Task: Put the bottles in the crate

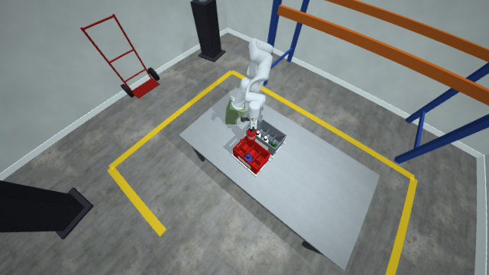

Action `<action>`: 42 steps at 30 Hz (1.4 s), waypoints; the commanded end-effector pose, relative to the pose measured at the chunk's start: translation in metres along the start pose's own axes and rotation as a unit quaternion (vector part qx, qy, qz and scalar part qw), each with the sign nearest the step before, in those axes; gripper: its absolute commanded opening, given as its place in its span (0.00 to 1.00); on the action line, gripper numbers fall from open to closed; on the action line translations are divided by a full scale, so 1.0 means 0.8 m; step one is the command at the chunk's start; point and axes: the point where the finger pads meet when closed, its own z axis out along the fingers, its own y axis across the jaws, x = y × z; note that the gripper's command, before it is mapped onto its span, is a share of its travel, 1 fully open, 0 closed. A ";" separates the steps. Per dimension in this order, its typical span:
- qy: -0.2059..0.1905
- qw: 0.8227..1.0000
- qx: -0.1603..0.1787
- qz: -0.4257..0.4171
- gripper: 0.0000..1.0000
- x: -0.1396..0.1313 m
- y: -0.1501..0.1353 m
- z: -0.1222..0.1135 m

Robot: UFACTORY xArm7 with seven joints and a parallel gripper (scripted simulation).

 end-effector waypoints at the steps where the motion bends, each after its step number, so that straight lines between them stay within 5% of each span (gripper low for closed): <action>1: 0.000 1.000 0.002 0.000 0.00 -0.008 0.006 -0.002; 42: 0.000 1.000 0.002 0.000 0.00 -0.070 0.069 -0.002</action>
